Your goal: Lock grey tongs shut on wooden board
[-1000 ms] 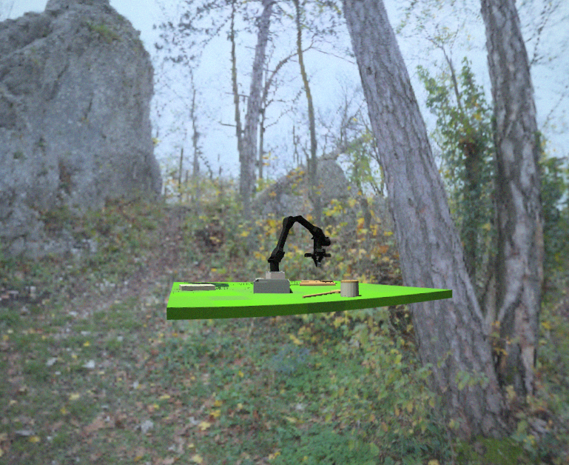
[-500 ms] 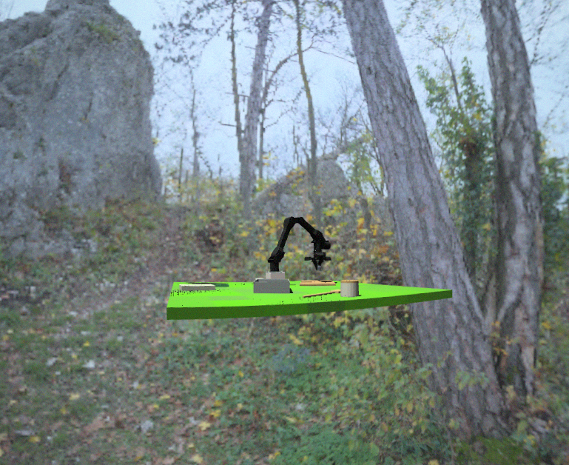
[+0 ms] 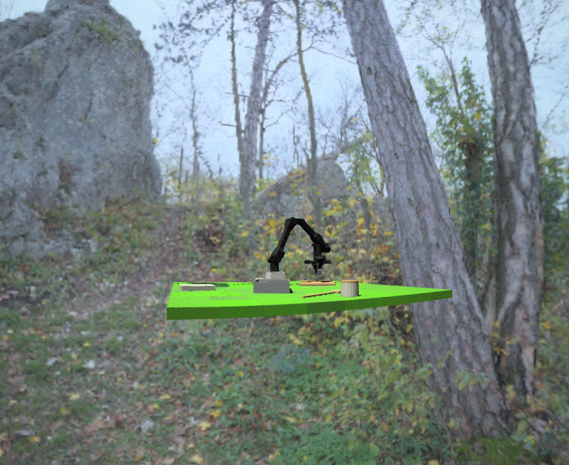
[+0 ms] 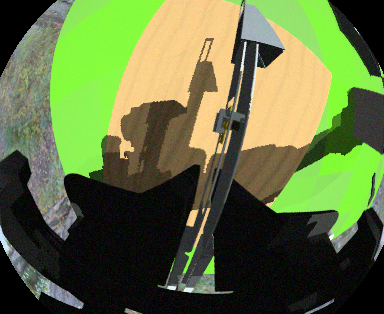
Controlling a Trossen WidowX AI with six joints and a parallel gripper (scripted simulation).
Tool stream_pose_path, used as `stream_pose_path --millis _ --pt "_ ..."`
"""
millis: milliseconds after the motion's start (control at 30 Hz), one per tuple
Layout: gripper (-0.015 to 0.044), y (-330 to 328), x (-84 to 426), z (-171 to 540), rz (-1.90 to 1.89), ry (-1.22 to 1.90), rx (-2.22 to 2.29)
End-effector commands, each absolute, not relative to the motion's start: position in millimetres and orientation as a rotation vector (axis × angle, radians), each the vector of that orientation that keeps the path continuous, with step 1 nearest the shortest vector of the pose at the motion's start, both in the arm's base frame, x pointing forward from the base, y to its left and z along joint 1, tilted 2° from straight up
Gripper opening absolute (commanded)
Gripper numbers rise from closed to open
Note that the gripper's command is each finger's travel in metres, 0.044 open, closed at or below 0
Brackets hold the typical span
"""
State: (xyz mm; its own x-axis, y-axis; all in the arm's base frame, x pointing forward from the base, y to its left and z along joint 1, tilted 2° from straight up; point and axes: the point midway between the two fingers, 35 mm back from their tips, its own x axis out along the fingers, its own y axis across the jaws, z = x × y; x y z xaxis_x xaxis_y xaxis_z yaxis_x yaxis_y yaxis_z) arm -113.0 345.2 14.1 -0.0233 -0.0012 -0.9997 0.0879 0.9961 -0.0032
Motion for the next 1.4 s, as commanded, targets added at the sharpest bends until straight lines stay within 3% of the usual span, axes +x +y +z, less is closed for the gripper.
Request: stream_pose_path --millis 0,600,1367 --pt "-0.015 345.1 -112.7 7.2 -0.073 1.591 0.074" --pt "-0.015 341.7 -112.1 -14.3 -0.074 1.591 0.073" --pt "0.044 340.9 -112.1 -13.3 -0.074 1.592 0.065"
